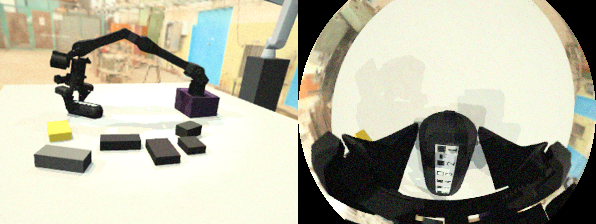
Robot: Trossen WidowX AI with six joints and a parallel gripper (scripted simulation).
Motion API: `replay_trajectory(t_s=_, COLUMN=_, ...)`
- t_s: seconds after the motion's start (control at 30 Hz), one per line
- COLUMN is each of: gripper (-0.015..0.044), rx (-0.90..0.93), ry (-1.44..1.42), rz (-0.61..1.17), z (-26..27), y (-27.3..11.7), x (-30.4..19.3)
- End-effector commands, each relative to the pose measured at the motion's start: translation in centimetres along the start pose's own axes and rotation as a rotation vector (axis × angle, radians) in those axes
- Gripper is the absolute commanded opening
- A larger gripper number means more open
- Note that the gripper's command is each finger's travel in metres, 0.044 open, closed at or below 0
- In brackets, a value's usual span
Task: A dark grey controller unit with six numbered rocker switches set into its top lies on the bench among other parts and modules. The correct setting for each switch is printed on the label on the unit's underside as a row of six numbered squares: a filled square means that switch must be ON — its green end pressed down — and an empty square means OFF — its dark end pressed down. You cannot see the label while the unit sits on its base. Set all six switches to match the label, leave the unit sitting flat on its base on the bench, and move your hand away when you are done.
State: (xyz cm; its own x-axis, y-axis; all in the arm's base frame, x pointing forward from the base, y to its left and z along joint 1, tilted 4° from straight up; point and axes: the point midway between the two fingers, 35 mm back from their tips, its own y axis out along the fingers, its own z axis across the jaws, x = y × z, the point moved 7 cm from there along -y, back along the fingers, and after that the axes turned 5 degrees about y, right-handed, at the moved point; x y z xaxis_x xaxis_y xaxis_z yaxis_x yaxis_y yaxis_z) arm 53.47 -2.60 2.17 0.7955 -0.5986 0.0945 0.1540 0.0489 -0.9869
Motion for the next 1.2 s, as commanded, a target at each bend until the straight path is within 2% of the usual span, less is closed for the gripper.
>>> replay_trajectory(t_s=0.0, gripper=0.0440, rx=0.000, ry=0.000, rz=0.000, z=0.0, y=0.0, x=0.0)
replay_trajectory(t_s=0.3, gripper=0.0440, rx=0.000, ry=0.000, rz=0.000, z=0.0, y=-0.1, x=-0.1)
replay_trajectory(t_s=0.67, gripper=0.0440, rx=0.000, ry=0.001, rz=0.005, z=-0.2, y=-4.5, x=-5.3)
replay_trajectory(t_s=1.17, gripper=0.0440, rx=0.000, ry=0.001, rz=0.005, z=-0.2, y=-4.6, x=-5.4)
